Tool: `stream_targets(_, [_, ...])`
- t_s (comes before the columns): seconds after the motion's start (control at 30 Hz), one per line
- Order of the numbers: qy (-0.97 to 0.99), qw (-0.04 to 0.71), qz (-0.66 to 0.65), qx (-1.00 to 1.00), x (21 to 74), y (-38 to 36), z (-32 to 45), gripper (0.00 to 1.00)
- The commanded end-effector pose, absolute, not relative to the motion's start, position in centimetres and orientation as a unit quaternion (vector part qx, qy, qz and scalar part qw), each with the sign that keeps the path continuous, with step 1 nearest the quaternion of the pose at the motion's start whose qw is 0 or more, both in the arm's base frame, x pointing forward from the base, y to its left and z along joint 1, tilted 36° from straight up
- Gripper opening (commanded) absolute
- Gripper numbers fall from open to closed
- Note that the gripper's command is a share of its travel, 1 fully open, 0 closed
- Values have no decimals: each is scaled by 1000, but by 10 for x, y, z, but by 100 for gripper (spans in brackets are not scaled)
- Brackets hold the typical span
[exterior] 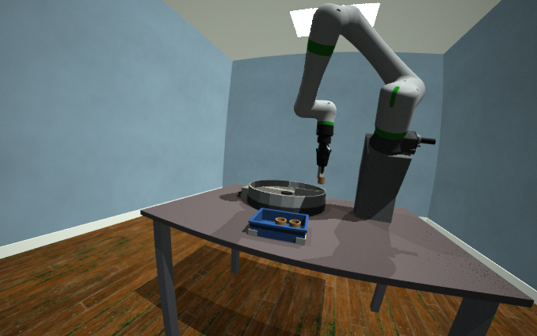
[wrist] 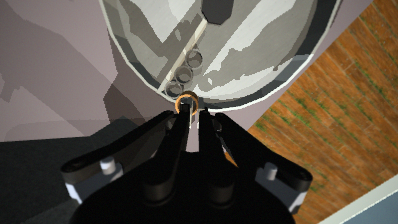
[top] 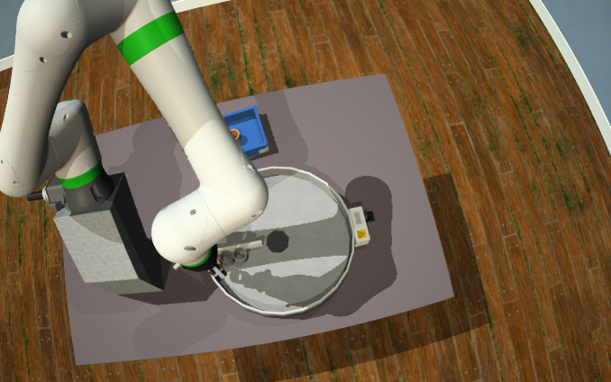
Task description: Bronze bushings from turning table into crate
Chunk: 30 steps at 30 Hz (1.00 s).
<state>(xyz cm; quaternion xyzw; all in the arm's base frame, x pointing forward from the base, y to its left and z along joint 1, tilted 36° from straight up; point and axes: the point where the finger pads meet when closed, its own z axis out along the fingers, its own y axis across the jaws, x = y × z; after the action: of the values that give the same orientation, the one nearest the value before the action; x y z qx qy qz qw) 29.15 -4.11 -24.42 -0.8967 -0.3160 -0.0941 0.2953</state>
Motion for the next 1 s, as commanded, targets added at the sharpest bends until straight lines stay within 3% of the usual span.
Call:
stream_targets(0.0, [-316, 295, -94, -897, 292, -41, -244, 0])
stream_targets(0.97, [-316, 295, -94, -897, 303, -5, -218, 0])
